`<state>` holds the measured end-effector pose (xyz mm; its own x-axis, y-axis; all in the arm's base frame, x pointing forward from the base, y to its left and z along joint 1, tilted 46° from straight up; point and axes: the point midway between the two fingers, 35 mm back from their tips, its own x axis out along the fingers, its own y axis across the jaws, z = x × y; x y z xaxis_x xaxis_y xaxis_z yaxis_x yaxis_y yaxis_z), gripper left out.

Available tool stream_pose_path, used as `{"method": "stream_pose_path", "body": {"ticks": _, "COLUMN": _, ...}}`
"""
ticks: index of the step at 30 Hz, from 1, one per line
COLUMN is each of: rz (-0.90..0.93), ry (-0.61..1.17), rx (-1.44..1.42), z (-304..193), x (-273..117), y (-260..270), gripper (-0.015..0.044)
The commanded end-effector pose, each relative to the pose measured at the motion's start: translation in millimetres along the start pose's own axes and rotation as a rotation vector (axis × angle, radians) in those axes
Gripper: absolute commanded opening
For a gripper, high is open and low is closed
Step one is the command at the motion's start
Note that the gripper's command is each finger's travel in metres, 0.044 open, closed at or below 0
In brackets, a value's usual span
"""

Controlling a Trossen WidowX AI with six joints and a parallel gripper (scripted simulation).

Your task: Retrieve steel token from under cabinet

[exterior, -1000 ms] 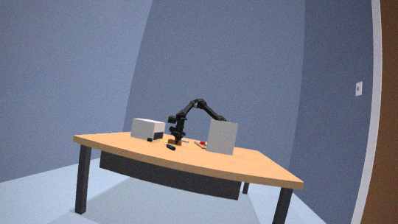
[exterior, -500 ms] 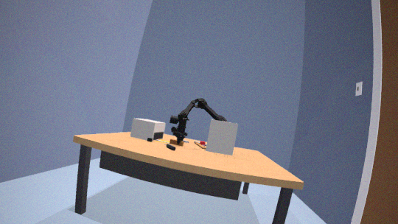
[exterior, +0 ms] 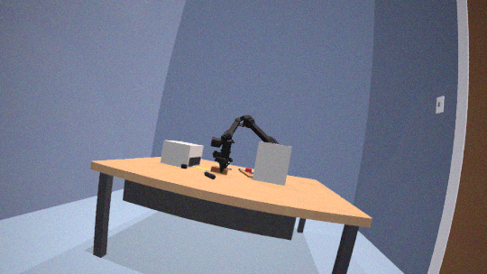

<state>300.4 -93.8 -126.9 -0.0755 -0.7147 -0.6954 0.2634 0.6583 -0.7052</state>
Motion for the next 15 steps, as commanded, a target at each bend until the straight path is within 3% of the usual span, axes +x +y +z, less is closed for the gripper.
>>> {"method": "stream_pose_path", "body": {"ticks": 1, "rz": 0.000, "ry": 0.006, "rx": -0.002, "z": -9, "x": 1, "y": 0, "gripper": 0.0000}}
{"method": "stream_pose_path", "body": {"ticks": 15, "rz": 0.000, "ry": 0.007, "rx": -0.003, "z": -27, "x": 1, "y": 1, "gripper": 0.0000}}
